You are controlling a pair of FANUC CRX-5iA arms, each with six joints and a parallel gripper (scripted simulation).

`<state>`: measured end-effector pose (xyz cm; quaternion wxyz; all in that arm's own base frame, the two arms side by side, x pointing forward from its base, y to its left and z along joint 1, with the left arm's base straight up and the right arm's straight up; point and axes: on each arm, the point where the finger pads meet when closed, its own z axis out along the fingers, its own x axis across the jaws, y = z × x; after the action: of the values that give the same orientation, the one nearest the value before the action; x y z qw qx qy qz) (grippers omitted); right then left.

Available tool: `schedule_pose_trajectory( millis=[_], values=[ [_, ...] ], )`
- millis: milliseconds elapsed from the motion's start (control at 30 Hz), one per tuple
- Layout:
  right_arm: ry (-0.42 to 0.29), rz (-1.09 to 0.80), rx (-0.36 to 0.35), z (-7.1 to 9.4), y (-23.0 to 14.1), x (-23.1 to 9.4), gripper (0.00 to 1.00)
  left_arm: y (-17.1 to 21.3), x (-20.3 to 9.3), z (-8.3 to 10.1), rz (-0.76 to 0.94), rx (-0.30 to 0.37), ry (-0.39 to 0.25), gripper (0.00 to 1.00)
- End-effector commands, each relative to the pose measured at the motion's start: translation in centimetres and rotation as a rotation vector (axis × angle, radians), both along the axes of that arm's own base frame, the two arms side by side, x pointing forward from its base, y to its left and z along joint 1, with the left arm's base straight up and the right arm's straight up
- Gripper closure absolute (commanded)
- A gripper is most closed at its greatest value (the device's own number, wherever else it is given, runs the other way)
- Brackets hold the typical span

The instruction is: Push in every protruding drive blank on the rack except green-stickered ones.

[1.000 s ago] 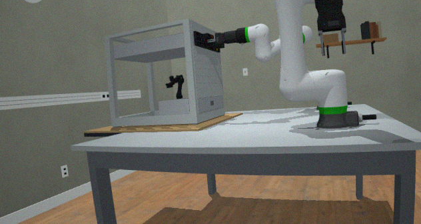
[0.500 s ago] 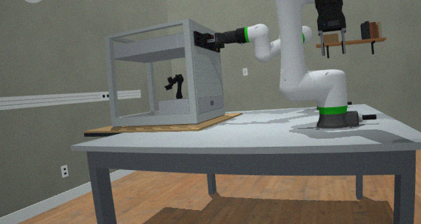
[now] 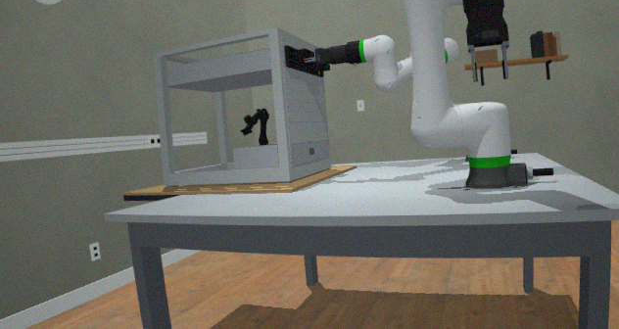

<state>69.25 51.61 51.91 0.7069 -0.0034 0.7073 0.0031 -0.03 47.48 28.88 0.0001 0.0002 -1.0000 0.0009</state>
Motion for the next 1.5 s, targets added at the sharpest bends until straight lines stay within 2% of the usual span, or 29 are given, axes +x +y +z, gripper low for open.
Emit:
schedule_pose_trajectory(
  millis=[0,1467],
  values=[
    [-0.002,0.0,0.002,0.18,-0.03,0.11,1.0,0.02,0.01,0.09,0.0,0.002,0.0,0.0],
    [-0.002,0.0,0.002,0.18,-0.02,0.73,1.0,0.02,0.01,0.09,0.0,0.002,0.0,0.0]
  ],
)
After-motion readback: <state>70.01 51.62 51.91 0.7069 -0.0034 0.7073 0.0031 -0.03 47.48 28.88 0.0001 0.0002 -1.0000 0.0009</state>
